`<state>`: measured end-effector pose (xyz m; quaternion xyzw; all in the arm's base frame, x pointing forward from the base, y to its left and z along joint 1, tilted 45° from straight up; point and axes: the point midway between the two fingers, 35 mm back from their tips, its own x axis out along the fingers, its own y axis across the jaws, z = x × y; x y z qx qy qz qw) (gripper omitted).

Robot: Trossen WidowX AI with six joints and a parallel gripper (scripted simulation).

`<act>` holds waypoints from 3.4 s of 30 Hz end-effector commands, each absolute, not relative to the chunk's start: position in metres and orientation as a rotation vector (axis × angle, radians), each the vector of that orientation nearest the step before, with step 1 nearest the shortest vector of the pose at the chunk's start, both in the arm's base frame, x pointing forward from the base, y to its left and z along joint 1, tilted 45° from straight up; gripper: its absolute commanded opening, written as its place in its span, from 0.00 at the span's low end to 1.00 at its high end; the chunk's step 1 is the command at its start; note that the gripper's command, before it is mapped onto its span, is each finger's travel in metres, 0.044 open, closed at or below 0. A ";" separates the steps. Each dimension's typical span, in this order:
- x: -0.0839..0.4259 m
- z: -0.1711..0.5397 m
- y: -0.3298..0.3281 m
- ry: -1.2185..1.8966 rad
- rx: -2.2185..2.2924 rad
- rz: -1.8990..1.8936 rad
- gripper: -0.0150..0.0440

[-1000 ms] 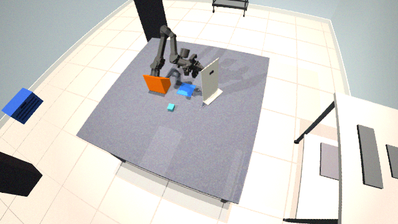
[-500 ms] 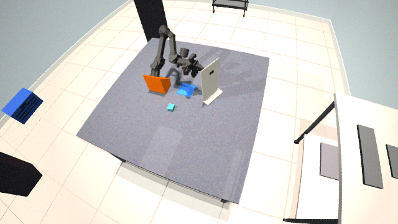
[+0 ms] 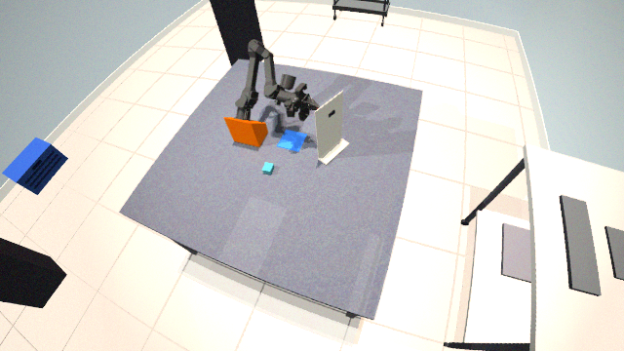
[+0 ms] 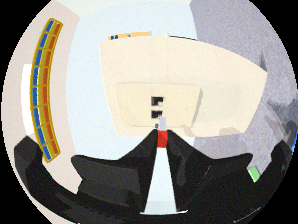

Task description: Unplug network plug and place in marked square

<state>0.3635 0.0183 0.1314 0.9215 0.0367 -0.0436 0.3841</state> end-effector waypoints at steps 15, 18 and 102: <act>0.356 0.134 0.019 0.089 2.350 -0.114 0.25; 0.355 0.134 0.020 0.089 2.350 -0.114 0.25; 0.329 0.077 -0.004 0.661 1.811 -0.360 0.25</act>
